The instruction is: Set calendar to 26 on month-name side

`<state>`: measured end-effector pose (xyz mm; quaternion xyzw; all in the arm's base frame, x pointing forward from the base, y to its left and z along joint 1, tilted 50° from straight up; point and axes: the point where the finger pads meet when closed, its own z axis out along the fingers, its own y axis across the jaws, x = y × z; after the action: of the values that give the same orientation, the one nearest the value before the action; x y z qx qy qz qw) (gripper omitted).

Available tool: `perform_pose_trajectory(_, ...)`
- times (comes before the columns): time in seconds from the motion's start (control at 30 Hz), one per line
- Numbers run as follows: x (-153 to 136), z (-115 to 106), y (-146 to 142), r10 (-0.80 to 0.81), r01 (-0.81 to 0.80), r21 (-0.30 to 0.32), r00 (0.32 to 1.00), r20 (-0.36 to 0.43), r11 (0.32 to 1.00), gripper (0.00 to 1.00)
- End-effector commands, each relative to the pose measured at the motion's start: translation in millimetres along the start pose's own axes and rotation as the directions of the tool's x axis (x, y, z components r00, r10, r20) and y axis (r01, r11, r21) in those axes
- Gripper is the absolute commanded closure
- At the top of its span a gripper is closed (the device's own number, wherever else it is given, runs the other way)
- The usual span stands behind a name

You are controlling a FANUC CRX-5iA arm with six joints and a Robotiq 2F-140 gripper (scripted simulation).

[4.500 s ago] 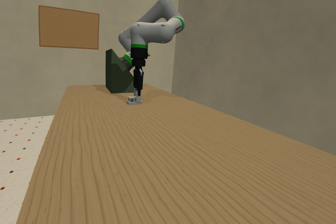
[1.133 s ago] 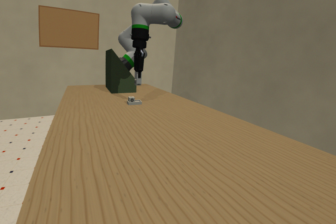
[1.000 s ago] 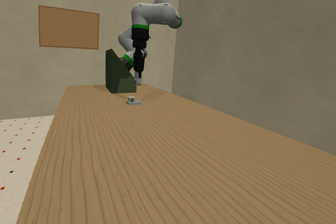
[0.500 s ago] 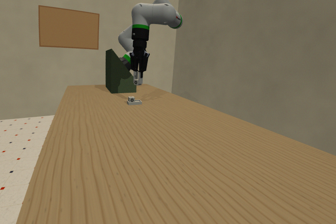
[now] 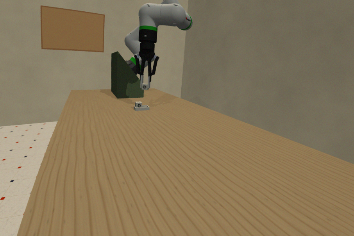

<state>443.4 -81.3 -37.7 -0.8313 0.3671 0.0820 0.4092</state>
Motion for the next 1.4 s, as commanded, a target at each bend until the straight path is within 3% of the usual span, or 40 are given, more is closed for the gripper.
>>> perform_pose_trajectory(0.0, 0.2, -0.3, 0.1, -0.173, 0.173, 0.008, 0.985, -0.002, 0.985, 0.83)
perform_pose_trajectory(0.13, 0.2, -0.3, 0.1, -0.306, 0.306, 0.007, 0.952, -0.003, 0.952, 0.83)
perform_pose_trajectory(0.23, 0.2, -0.3, 0.1, -0.315, 0.315, 0.007, 0.949, -0.003, 0.949, 0.83)
perform_pose_trajectory(0.3, 0.2, -0.3, 0.0, -0.445, 0.445, 0.007, 0.896, -0.004, 0.895, 0.83)
perform_pose_trajectory(0.5, 0.2, -0.4, 0.0, -0.593, 0.593, 0.006, 0.805, -0.005, 0.805, 0.83)
perform_pose_trajectory(0.67, 0.2, -0.4, 0.0, -0.739, 0.739, 0.005, 0.674, -0.006, 0.674, 0.83)
perform_pose_trajectory(0.77, 0.2, -0.4, 0.0, -0.747, 0.747, 0.005, 0.665, -0.006, 0.665, 0.83)
perform_pose_trajectory(0.8, 0.2, -0.4, -0.1, -0.811, 0.811, 0.004, 0.586, -0.007, 0.586, 0.83)
perform_pose_trajectory(0.93, 0.2, -0.5, -0.1, -0.865, 0.865, 0.004, 0.502, -0.007, 0.502, 0.83)
perform_pose_trajectory(0.97, 0.2, -0.5, -0.1, -0.897, 0.897, 0.003, 0.442, -0.007, 0.442, 0.83)
perform_pose_trajectory(1.17, 0.2, -0.5, -0.1, -0.969, 0.969, 0.002, 0.248, -0.008, 0.248, 0.83)
perform_pose_trajectory(1.2, 0.2, -0.5, -0.1, -0.970, 0.970, 0.001, 0.241, -0.008, 0.241, 0.83)
perform_pose_trajectory(1.23, 0.2, -0.5, -0.2, -0.984, 0.984, 0.001, 0.179, -0.008, 0.179, 0.83)
perform_pose_trajectory(1.33, 0.2, -0.5, -0.2, -0.988, 0.988, 0.001, 0.157, -0.008, 0.157, 0.83)
perform_pose_trajectory(1.37, 0.2, -0.6, -0.2, -0.997, 0.997, 0.000, 0.075, -0.008, 0.075, 0.83)
